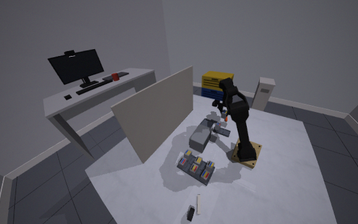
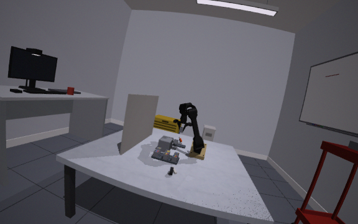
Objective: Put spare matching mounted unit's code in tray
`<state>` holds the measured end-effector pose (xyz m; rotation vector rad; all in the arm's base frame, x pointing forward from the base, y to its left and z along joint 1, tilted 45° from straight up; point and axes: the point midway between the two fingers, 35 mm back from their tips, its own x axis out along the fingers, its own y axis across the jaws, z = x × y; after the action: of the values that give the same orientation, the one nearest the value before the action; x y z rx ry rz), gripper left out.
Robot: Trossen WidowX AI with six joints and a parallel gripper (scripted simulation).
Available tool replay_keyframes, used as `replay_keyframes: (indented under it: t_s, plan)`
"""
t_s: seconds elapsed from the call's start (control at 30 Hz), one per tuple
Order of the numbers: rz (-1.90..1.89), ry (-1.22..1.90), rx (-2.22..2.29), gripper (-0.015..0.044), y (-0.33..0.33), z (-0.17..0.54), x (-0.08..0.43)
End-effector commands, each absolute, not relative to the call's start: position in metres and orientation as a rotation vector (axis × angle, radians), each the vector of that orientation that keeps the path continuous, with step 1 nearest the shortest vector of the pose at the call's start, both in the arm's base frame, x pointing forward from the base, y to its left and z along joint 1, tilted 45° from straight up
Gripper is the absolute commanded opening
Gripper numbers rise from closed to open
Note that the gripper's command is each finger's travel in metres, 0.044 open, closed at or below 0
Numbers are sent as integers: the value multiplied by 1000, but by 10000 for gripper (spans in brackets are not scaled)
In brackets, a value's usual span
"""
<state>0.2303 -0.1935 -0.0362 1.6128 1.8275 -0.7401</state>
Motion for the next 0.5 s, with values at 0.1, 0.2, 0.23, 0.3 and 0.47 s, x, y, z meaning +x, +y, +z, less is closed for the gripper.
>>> replay_keyframes:
  t_s: [0.1, 0.2, 0.23, 0.3, 0.47]
  plan:
    - [-739, 1824, 1614, 0, -194, -38, 263]
    - [-735, 1822, 1616, 0, -194, -38, 275]
    - [-734, 1822, 1617, 0, -194, -38, 279]
    - [-732, 1821, 1618, 0, -193, -39, 287]
    - [-722, 1821, 1618, 0, -190, -39, 306]
